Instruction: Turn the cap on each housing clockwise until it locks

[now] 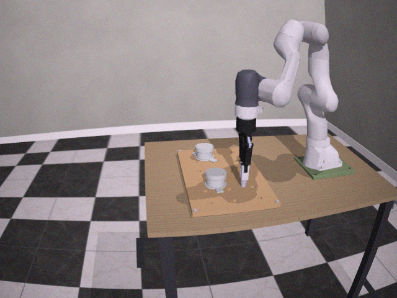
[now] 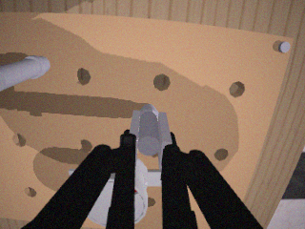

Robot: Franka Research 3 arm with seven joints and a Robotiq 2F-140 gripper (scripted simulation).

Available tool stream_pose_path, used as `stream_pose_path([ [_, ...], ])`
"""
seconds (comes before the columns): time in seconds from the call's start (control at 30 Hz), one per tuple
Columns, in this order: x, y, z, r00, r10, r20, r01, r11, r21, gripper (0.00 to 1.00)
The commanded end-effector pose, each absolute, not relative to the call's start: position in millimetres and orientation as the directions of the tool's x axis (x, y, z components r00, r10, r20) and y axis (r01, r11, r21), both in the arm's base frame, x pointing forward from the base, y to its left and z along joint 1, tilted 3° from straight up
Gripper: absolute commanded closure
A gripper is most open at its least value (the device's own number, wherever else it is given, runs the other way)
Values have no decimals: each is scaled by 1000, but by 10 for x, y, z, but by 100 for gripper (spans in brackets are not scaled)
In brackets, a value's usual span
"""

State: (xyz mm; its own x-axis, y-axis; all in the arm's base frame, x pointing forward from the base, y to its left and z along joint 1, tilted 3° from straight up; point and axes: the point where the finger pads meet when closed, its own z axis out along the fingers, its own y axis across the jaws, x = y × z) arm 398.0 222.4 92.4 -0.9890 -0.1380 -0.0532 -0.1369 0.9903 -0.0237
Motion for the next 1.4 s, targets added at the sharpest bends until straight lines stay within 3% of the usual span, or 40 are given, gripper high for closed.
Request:
stream_pose_path([
  [0.0,3980,2212,908,-989,-135,-52,-134,991,-26,90],
  [1.37,3971,2215,1070,-989,-135,-52,-134,991,-26,90],
])
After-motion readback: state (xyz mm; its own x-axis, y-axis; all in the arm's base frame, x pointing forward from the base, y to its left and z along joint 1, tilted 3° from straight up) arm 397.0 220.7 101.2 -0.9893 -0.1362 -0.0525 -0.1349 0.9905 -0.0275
